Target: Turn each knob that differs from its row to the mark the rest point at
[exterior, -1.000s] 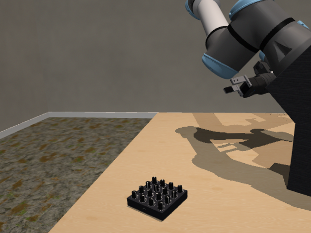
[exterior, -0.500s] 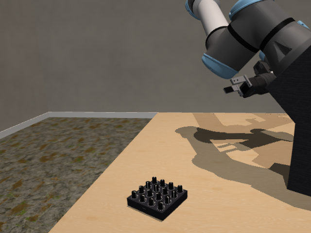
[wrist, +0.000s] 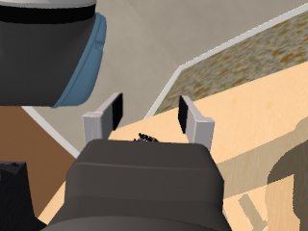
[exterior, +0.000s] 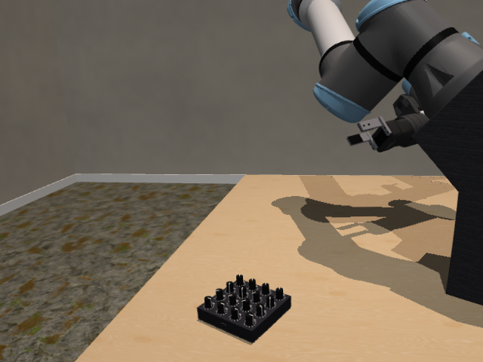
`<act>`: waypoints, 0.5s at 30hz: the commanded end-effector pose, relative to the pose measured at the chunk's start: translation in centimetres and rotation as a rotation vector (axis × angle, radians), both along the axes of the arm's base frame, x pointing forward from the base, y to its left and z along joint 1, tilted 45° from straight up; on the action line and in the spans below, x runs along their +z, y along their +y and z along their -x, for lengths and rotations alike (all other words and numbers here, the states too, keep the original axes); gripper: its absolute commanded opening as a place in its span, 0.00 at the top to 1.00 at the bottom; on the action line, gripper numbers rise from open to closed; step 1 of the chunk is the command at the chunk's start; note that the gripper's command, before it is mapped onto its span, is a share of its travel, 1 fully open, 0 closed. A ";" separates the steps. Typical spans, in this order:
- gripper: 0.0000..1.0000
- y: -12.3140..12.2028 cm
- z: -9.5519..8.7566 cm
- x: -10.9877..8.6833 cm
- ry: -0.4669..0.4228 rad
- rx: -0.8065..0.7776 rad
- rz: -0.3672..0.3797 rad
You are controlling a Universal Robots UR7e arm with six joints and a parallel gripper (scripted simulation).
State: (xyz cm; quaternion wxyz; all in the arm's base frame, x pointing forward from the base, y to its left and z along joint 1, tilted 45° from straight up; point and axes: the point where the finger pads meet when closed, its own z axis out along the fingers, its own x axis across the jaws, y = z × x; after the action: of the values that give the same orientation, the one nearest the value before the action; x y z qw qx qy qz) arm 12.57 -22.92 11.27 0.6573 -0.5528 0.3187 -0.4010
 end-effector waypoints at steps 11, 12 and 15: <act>0.00 0.3 -0.4 -0.2 0.013 0.032 0.024; 0.00 0.4 -0.5 -0.2 0.015 0.037 0.027; 0.00 0.6 -0.7 -0.3 0.021 0.054 0.039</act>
State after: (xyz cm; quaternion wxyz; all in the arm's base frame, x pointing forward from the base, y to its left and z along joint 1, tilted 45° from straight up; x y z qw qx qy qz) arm 13.00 -22.57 11.05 0.6551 -0.5683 0.3090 -0.3904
